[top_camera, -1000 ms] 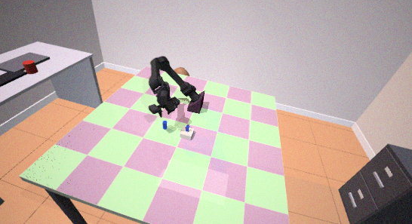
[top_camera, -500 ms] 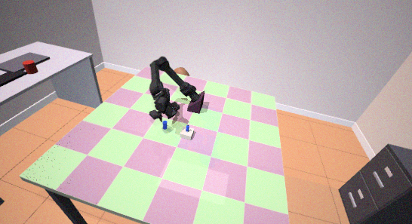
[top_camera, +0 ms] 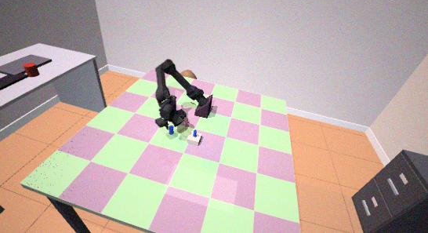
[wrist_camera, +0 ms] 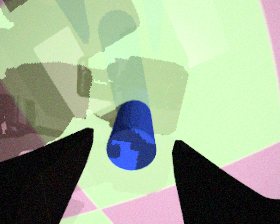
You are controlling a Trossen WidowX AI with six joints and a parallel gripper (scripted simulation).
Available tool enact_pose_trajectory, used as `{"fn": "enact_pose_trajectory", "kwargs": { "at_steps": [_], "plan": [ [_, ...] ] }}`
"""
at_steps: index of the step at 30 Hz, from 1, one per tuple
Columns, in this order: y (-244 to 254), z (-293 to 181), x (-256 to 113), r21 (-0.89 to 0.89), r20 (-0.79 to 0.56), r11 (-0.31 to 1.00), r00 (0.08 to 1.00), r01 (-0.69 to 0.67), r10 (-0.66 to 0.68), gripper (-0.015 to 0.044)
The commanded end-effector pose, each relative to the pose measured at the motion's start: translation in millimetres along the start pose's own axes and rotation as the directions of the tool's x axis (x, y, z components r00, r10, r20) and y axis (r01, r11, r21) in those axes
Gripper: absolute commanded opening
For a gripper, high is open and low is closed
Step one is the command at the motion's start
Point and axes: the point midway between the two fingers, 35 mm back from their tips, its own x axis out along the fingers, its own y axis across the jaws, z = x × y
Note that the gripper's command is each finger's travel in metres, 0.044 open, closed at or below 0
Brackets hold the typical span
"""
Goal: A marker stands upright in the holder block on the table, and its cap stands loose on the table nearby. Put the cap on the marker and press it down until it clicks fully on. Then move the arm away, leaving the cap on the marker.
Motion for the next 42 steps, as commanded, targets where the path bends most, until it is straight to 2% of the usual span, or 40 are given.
{"fn": "enact_pose_trajectory", "kwargs": {
  "at_steps": [1,16,20,29,32,42],
  "plan": [
    [0.8,-1.1,7.2,-0.008,-0.008,1.0,1.0,0.0,0.0,0.0247],
    [0.9,-2.5,28.3,-0.008,-0.01,1.0,1.0,0.002,-0.002,0.0247],
    [0.9,-2.5,28.3,-0.008,-0.01,1.0,1.0,0.002,-0.002,0.0142],
    [1.1,-2.5,28.3,-0.008,-0.01,1.0,1.0,0.002,-0.002,0.0082],
    [-0.4,-0.8,25.8,-0.022,-0.011,1.0,1.0,0.013,-0.014,0.0003],
    [-1.9,2.1,9.4,-0.033,-0.008,0.999,1.0,0.021,-0.021,0.0]
  ]
}}
